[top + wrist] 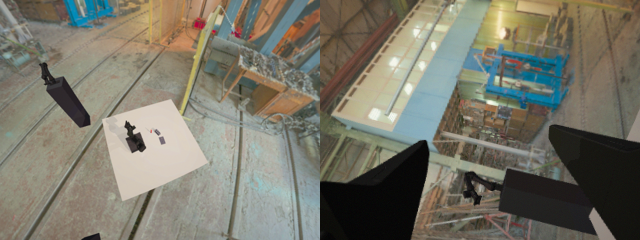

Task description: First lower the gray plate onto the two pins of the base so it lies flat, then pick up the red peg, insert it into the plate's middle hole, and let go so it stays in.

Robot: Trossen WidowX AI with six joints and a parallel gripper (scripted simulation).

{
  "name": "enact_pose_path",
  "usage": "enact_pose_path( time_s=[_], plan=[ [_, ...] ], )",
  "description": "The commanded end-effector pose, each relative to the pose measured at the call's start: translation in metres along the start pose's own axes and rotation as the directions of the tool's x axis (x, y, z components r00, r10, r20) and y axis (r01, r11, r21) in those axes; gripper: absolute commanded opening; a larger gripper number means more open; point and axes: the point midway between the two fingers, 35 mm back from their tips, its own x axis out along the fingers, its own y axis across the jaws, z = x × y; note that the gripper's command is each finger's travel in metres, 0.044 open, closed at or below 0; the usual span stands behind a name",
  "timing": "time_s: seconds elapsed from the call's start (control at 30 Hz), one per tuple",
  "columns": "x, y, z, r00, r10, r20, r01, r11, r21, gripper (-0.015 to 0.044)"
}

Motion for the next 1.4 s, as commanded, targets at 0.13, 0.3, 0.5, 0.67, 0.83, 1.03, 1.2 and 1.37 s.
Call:
enact_pose_path(
  time_s=[0.13,0.3,0.5,0.67,0.83,1.03,1.2,1.37],
  plan=[
    [0.012,-0.006,0.014,0.997,-0.062,0.048,0.061,0.998,0.030,0.0440],
    [0.043,-0.030,0.063,0.948,-0.264,0.178,0.238,0.959,0.153,0.0440],
    [0.060,-0.069,0.133,0.792,-0.534,0.296,0.439,0.835,0.331,0.0440],
    [0.054,-0.110,0.195,0.580,-0.747,0.324,0.551,0.653,0.519,0.0440],
    [0.025,-0.156,0.257,0.310,-0.914,0.261,0.583,0.400,0.707,0.0440],
    [-0.027,-0.198,0.307,0.044,-0.993,0.112,0.530,0.118,0.840,0.0440],
    [-0.083,-0.229,0.338,-0.152,-0.987,-0.059,0.434,-0.120,0.893,0.0440],
    [-0.138,-0.251,0.355,-0.284,-0.934,-0.219,0.331,-0.309,0.892,0.0440]
  ],
)
